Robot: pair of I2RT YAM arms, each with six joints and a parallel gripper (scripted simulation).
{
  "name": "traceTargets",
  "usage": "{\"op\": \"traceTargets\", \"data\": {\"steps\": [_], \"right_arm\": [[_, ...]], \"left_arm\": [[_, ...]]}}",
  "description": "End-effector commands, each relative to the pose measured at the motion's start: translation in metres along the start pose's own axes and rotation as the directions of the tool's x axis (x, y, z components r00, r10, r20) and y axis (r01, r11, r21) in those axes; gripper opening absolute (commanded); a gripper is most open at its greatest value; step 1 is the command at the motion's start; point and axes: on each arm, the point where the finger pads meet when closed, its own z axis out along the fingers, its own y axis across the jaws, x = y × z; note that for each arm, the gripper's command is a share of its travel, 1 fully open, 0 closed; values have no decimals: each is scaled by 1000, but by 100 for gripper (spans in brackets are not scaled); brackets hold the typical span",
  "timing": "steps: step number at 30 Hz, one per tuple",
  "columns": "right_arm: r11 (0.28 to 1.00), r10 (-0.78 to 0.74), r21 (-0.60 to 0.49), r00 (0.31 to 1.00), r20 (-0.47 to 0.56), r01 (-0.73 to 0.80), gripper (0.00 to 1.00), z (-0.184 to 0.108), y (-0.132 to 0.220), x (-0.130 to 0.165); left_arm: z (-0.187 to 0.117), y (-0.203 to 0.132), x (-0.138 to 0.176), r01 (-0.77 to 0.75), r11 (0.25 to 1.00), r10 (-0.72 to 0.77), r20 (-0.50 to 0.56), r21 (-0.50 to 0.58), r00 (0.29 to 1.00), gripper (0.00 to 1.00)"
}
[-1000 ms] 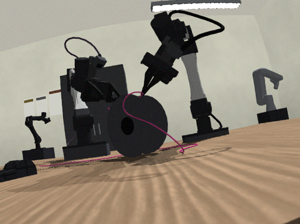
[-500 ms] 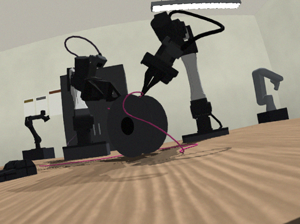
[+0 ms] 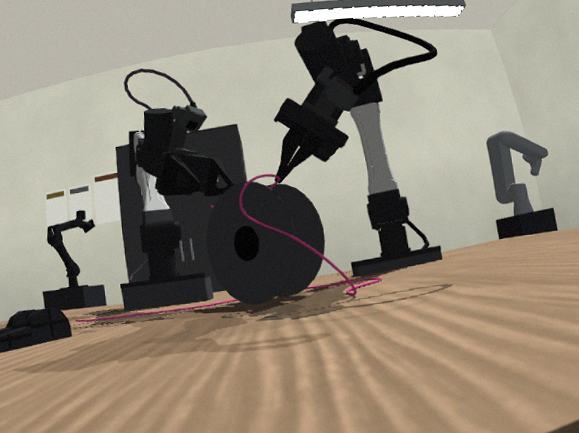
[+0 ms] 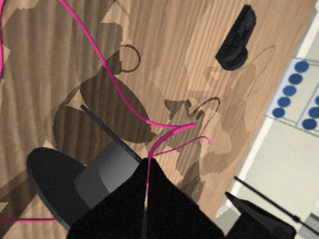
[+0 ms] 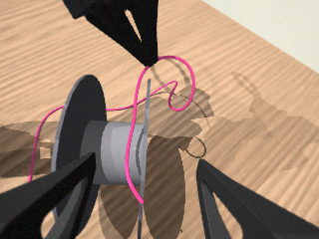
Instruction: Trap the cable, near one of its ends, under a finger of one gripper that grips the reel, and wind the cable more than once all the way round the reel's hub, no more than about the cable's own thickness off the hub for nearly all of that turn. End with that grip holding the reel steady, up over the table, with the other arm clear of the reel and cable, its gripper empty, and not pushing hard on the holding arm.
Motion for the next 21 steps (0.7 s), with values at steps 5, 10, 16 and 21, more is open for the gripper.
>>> {"op": "traceTargets", "data": {"steps": [5, 10, 16, 21], "right_arm": [[1000, -20, -12, 1000, 13, 20, 75, -3, 2, -11], [1000, -20, -12, 1000, 13, 20, 75, -3, 2, -11], [1000, -20, -12, 1000, 13, 20, 75, -3, 2, -11], [1000, -20, -12, 1000, 13, 20, 75, -3, 2, -11]], "left_arm": [[-10, 7, -17, -11, 1000, 11, 0, 14, 1000, 0], [-22, 23, -31, -10, 1000, 10, 0, 15, 1000, 0], [-31, 35, -42, -10, 1000, 10, 0, 16, 1000, 0], [-45, 54, -62, -9, 1000, 9, 0, 18, 1000, 0]]}}
